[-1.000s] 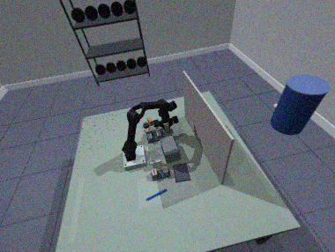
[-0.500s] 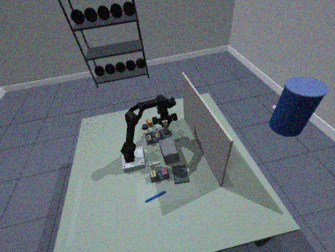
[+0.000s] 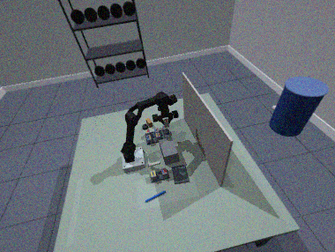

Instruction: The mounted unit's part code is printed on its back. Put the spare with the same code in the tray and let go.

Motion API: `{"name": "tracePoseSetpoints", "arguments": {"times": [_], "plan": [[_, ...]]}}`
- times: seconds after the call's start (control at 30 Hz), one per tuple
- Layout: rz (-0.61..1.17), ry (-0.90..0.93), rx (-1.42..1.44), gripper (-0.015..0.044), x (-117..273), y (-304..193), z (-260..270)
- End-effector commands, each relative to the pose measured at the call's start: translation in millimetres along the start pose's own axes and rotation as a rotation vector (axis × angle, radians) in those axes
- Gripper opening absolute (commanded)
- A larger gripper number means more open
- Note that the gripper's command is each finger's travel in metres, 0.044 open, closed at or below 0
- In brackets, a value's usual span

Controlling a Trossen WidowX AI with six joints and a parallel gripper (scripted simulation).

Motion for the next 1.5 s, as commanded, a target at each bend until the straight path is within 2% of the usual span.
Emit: {"name": "tracePoseSetpoints", "arguments": {"times": [0.0,0.6,1.47], "plan": [[-0.009,-0.005,-0.012,0.0000,3.5,-14.7,-14.8],[-0.025,-0.015,-0.086,0.0000,4.1,-100.4,-72.0],[0.002,-0.026,-0.044,0.0000,6.5,-257.3,-110.0]]}}
Point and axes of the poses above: the point midway between the two fingers, 35 mm back from their tips, its own x axis back along the fingers, its own z axis across the jaws, y = z × x, the point moved 2 cm from there along x, back along the fingers, and after that the axes turned 15 degrees about -x, right-handed, at the moved point
